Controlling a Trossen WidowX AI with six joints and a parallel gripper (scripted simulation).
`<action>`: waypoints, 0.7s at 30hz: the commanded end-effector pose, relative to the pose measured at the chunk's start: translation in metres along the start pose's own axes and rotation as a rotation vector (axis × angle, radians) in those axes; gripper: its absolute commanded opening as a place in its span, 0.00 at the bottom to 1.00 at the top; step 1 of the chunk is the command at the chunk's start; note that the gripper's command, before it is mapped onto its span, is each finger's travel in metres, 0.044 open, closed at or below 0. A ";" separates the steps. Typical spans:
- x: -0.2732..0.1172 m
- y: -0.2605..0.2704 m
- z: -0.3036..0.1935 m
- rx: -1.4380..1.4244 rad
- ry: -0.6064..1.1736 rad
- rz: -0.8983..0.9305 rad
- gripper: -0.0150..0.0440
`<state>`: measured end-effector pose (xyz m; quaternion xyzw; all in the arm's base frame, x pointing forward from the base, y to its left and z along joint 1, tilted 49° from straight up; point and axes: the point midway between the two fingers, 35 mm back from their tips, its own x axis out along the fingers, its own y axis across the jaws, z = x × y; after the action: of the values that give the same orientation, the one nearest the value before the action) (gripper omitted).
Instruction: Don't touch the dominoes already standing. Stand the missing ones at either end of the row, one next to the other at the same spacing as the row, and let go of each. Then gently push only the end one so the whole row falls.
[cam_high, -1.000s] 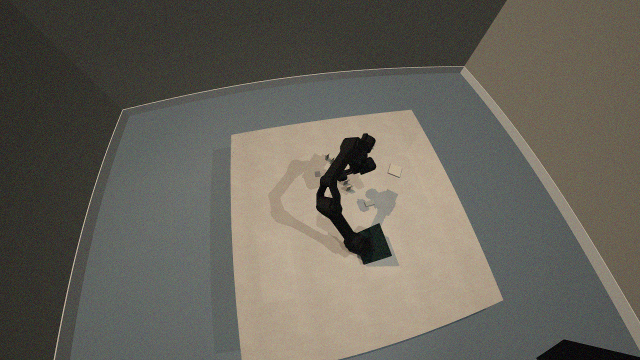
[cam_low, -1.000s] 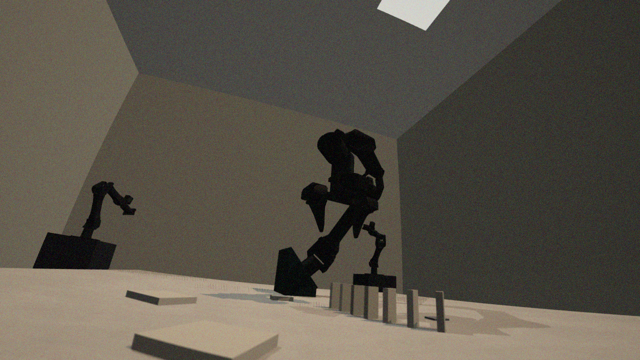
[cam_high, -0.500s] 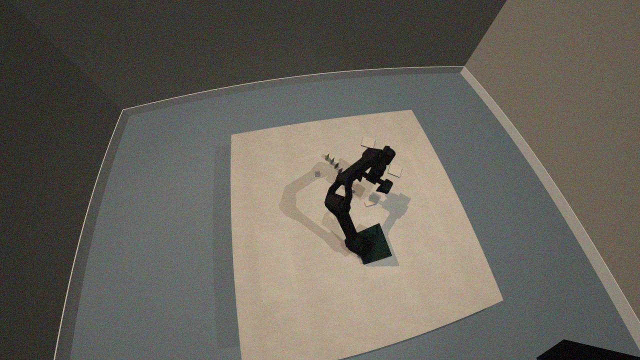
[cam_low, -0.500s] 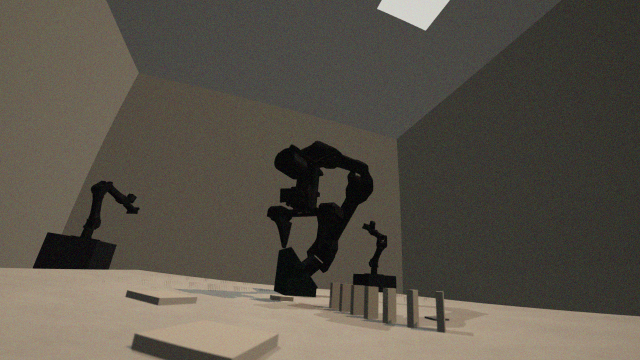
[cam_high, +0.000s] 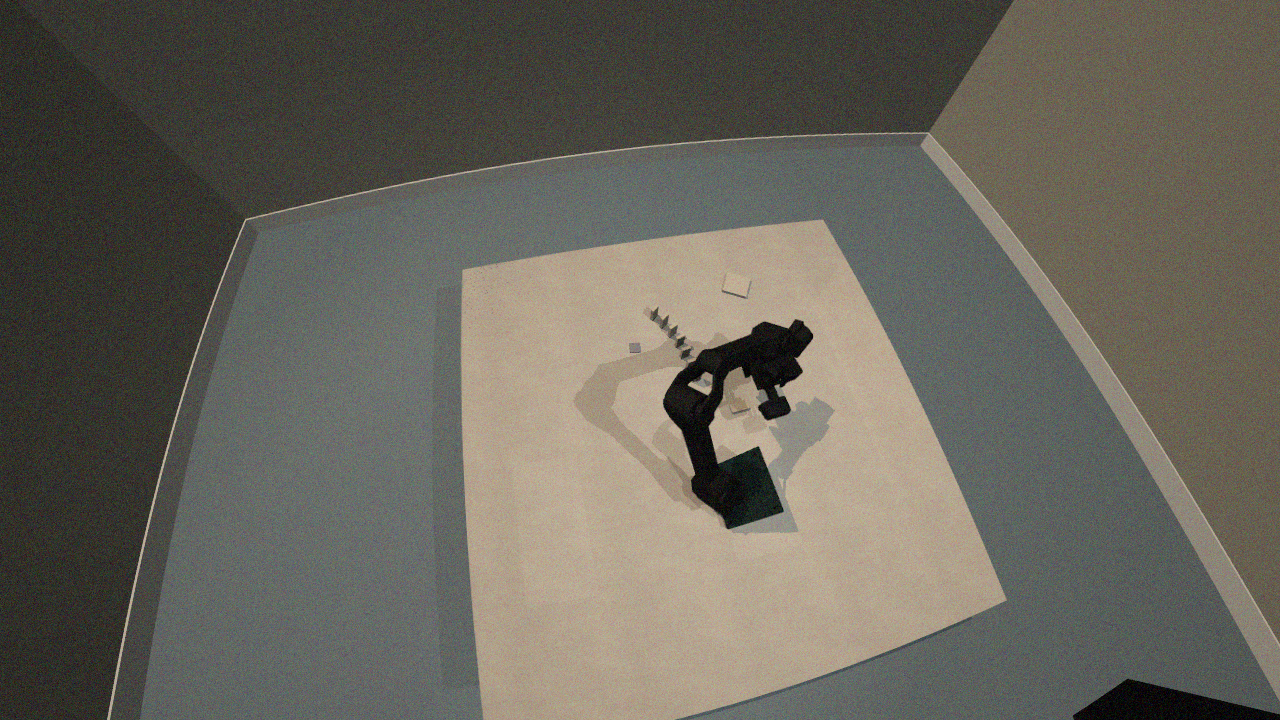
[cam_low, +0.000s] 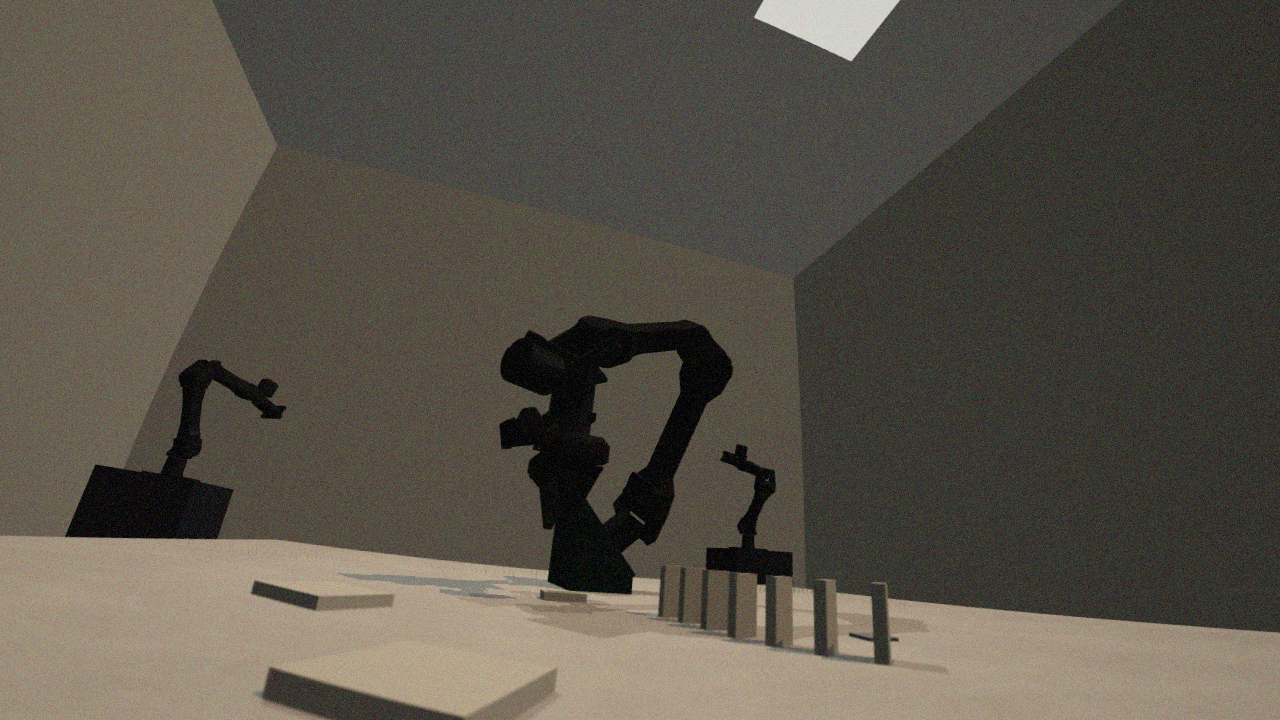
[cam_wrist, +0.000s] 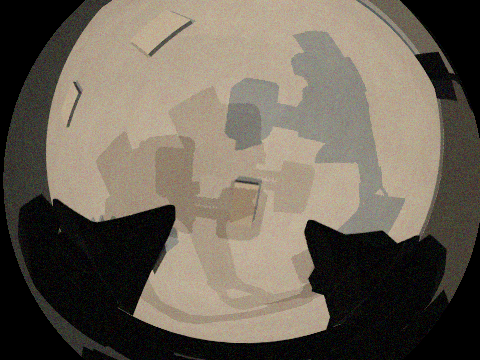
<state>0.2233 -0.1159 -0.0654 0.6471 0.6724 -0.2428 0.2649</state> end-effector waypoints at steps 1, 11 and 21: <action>0.007 -0.002 0.001 0.018 -0.001 -0.002 1.00; 0.066 -0.005 -0.002 0.017 0.001 -0.002 1.00; 0.080 -0.005 -0.002 0.017 0.002 -0.001 1.00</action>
<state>0.2180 -0.0603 -0.1149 0.6482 0.6704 -0.2479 0.2626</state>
